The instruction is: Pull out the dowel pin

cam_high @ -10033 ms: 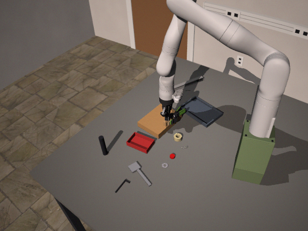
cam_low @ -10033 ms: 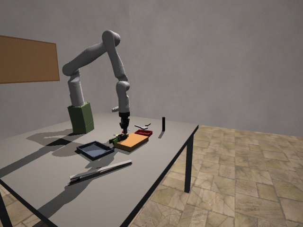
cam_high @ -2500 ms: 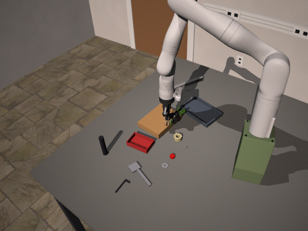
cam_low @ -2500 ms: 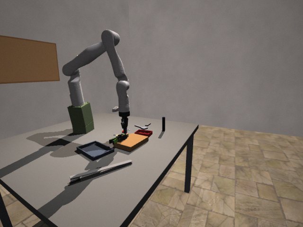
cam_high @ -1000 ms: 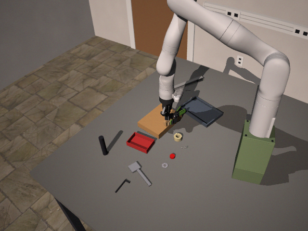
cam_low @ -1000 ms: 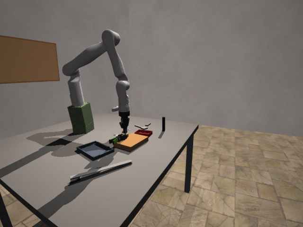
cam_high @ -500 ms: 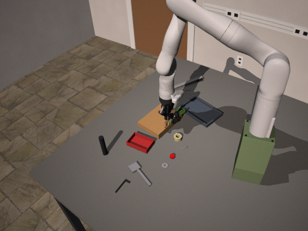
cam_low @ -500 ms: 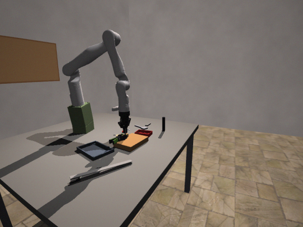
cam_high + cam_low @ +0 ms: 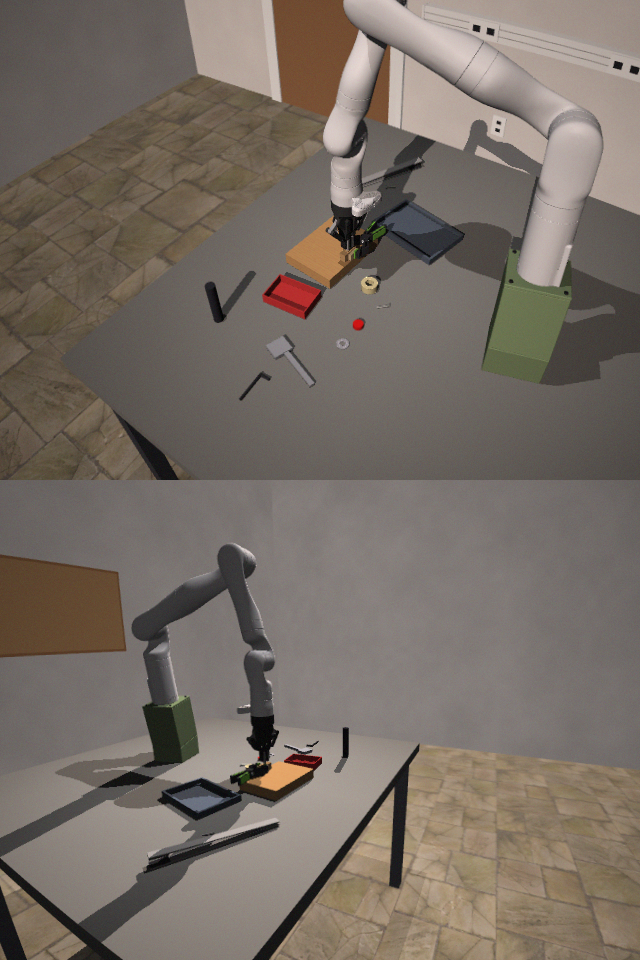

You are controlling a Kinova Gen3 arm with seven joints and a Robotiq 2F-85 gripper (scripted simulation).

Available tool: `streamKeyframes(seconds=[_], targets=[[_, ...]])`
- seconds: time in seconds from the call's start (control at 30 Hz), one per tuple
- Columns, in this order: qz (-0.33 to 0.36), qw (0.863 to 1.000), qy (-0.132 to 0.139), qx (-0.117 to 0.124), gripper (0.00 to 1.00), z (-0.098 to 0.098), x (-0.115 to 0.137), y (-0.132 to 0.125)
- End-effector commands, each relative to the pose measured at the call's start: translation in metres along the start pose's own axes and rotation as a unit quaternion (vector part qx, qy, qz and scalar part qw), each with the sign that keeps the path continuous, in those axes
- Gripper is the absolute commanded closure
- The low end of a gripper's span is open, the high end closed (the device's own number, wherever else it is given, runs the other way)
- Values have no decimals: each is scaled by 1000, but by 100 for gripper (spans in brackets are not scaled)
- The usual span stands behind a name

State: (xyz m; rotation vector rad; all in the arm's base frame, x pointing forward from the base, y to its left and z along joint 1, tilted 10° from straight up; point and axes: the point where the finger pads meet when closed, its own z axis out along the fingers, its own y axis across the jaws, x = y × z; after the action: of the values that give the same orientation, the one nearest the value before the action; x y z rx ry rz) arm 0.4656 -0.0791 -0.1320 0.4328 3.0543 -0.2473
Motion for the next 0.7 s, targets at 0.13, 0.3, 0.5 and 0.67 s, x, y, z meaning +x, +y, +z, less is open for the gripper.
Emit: streamKeyframes(seconds=[0.13,0.3,0.5,0.67], targets=[[45,999,-2,0,90,-2,-2,1],[82,997,-2,0,90,-2,-2,1],[128,992,-2,0,90,-2,-2,1],[150,989,-2,0,90,-2,-2,1]])
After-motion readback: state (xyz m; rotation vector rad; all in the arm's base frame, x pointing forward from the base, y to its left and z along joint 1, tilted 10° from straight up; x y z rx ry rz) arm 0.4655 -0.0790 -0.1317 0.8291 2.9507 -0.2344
